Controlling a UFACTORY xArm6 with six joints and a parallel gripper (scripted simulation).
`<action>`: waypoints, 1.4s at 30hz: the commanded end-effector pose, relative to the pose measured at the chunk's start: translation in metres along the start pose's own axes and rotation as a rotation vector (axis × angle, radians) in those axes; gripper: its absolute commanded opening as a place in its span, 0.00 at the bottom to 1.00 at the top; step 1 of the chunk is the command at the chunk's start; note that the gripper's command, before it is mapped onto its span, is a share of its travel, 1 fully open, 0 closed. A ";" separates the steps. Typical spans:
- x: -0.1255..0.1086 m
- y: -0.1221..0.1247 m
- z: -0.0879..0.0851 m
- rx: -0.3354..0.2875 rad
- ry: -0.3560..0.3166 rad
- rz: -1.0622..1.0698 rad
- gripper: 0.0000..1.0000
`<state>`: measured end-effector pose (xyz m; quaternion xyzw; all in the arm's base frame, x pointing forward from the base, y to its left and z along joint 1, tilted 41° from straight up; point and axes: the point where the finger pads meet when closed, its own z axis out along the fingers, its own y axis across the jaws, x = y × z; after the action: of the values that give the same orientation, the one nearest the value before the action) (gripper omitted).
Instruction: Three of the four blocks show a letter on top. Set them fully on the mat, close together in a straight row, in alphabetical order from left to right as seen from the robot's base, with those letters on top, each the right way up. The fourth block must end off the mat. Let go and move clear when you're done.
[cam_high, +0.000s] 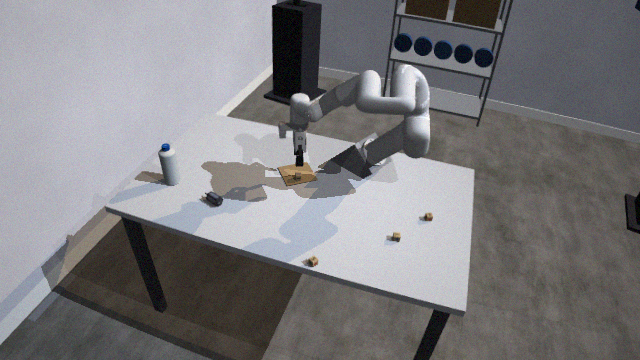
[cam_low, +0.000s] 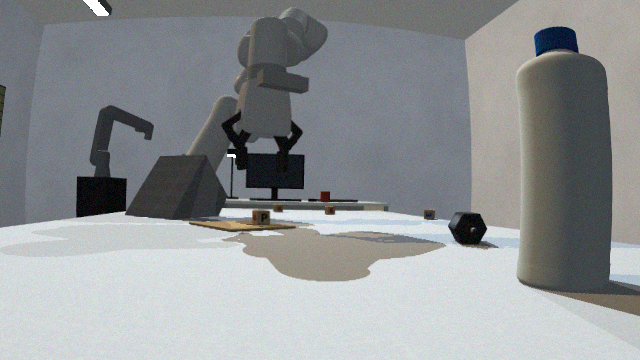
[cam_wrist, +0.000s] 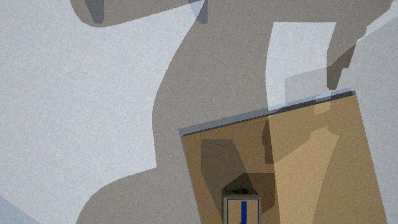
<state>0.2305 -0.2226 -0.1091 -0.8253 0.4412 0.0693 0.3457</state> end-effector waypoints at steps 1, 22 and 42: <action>0.002 0.000 -0.003 0.000 0.004 -0.001 1.00; 0.019 -0.026 -0.009 -0.016 0.013 -0.148 1.00; 0.055 -0.111 -0.018 -0.049 0.026 -0.573 1.00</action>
<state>0.3216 -0.2301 -0.0727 -0.9112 0.2450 -0.0086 0.3311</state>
